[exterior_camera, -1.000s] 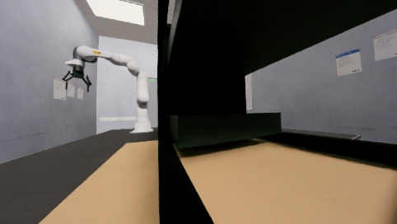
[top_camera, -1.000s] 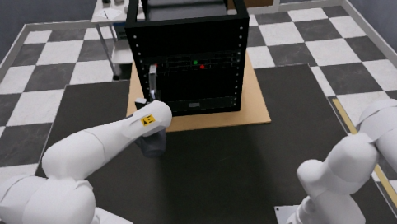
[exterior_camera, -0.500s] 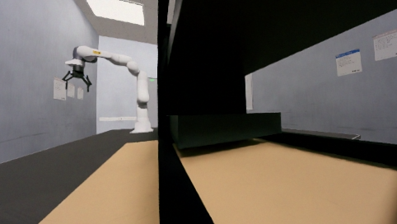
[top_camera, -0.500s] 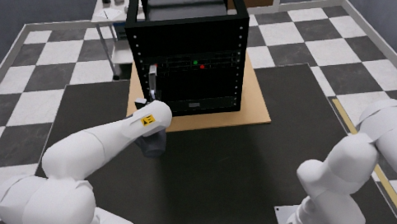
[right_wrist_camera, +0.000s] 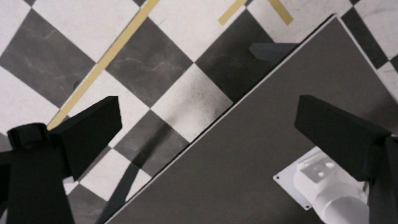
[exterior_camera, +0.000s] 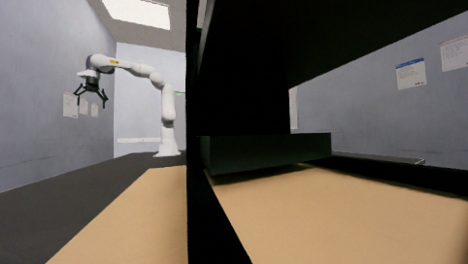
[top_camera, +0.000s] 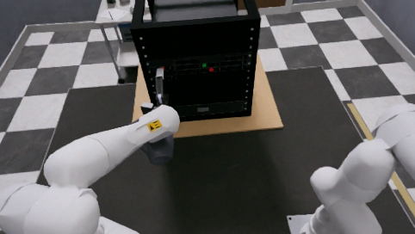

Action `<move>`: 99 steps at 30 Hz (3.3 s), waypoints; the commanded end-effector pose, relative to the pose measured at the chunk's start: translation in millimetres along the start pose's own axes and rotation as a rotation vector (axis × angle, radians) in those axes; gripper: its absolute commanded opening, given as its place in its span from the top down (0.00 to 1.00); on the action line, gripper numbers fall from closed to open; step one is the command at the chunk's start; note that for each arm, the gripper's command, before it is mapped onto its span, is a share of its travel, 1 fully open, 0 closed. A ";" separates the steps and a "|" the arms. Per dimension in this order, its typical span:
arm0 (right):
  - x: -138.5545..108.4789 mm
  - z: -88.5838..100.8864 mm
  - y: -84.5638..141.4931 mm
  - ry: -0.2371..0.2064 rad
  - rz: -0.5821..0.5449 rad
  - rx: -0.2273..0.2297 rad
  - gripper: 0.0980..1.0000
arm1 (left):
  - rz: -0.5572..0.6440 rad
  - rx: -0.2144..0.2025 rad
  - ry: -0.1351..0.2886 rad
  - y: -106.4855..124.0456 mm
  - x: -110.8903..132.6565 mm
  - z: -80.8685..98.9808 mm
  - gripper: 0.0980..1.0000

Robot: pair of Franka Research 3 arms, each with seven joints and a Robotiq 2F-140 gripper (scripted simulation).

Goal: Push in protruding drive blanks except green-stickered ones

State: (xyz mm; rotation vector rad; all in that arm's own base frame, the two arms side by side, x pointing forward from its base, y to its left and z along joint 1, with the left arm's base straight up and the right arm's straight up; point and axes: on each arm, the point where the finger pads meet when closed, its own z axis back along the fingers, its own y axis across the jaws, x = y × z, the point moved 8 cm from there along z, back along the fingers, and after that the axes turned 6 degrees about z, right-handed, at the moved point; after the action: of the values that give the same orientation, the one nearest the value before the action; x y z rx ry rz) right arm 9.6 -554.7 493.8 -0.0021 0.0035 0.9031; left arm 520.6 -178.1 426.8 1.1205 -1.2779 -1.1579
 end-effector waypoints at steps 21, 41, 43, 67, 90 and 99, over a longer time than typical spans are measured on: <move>-0.1 -0.8 0.5 -0.004 0.004 0.000 0.00 | 0.005 -0.002 -0.003 -1.0 0.5 0.7 0.00; -0.1 -0.8 0.5 -0.004 0.004 0.000 0.00 | 0.005 -0.002 -0.003 -1.0 0.5 0.7 0.00; -0.1 -0.8 0.5 -0.004 0.004 0.000 0.00 | 0.005 -0.002 -0.003 -1.0 0.5 0.7 0.00; -0.1 -0.8 0.5 -0.004 0.004 0.000 0.00 | 0.005 -0.002 -0.003 -1.0 0.5 0.7 1.00; -0.1 -0.8 0.5 -0.004 0.004 0.000 0.00 | 0.005 -0.002 -0.003 -1.6 4.1 0.8 1.00; -0.1 -0.8 0.5 -0.004 0.004 0.000 0.00 | 0.005 -0.002 -0.003 -5.4 29.0 1.6 1.00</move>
State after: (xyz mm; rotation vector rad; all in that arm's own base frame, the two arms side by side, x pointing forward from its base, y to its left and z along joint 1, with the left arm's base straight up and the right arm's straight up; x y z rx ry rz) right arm 9.6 -554.7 493.8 -0.0021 0.0035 0.9031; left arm 518.2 -198.8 424.3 1.1035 -1.2863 -1.1584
